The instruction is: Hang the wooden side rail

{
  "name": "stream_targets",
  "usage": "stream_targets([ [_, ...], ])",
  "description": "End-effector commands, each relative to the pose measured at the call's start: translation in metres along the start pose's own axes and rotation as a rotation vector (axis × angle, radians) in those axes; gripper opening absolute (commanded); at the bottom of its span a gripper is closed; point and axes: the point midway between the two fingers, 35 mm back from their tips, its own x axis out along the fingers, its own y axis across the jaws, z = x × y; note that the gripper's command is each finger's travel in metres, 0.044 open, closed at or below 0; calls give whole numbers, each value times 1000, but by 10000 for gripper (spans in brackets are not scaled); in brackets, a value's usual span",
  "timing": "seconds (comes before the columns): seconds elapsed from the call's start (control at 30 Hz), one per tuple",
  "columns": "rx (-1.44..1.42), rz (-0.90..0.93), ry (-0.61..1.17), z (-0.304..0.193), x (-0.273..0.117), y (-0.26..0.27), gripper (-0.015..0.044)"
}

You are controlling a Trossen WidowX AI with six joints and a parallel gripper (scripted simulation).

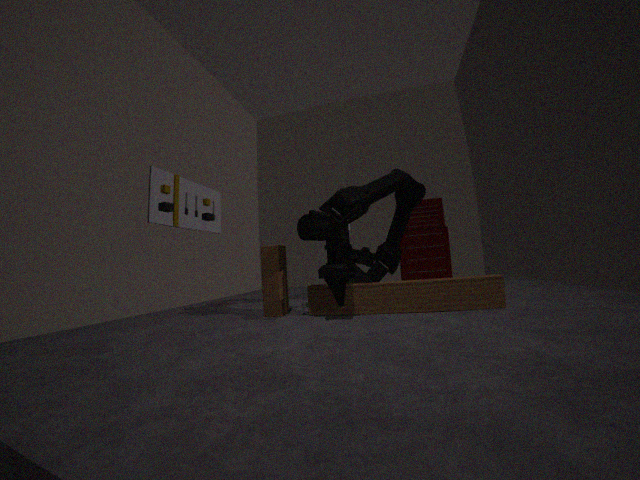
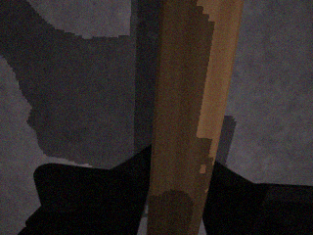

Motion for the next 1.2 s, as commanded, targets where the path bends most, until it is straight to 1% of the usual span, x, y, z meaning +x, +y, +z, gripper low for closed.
stream_targets([
  [0.0, -14, -12, 7, -2, -5, -2, 0],
  [1.17, -14, -12, 7, -2, -11, -2, 0],
])
